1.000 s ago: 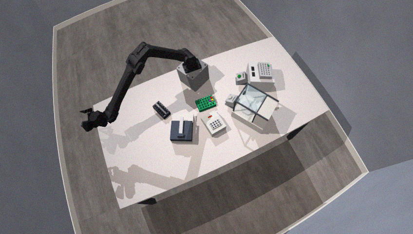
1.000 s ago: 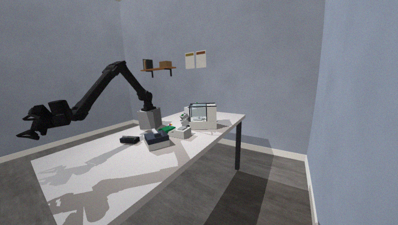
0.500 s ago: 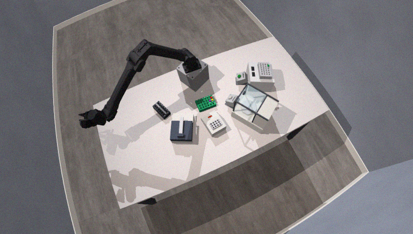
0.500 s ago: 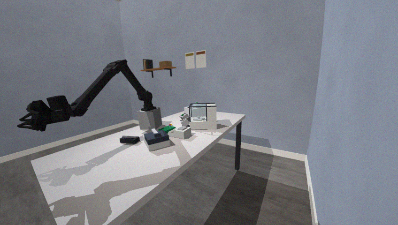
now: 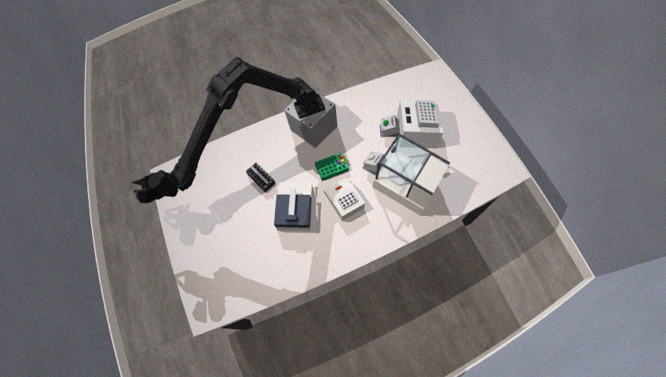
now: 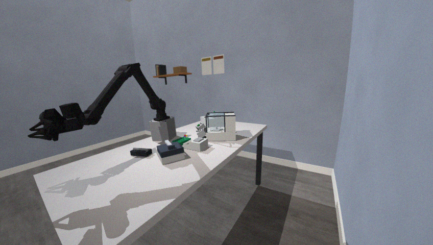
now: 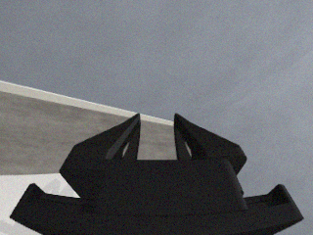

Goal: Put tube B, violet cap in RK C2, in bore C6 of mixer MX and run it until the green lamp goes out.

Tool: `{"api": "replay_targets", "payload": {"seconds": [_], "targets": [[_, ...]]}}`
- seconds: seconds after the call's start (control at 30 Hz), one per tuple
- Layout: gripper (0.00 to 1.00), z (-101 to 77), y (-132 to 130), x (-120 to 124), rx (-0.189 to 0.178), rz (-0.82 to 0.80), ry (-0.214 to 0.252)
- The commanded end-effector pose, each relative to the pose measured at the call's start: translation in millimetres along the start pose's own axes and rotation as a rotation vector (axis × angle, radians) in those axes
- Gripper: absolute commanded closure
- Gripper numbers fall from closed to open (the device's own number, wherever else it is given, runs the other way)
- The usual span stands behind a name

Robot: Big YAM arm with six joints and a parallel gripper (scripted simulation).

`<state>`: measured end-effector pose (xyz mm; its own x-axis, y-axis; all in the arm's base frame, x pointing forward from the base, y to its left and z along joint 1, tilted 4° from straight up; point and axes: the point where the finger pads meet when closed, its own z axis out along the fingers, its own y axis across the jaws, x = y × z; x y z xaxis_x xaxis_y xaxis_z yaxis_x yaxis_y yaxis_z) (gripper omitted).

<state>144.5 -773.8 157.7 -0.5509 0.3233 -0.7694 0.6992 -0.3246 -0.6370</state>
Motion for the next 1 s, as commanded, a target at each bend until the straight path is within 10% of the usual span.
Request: {"api": "replay_targets", "payload": {"seconds": [0.0,0.27,0.3,0.43,0.97], "targets": [[0.64,-31.0,-22.8,-31.2,0.007,0.003,-0.071],[0.64,-55.1,-24.4,-20.1,-0.026,-0.045,-0.094],[0.64,-48.0,-34.2,-47.3,-0.002,-0.006,-0.122],[0.64,-84.0,-25.0,-4.0,-0.098,-0.146,-0.149],[0.64,-186.1,-28.0,55.4,-0.288,-0.411,-0.287]]}}
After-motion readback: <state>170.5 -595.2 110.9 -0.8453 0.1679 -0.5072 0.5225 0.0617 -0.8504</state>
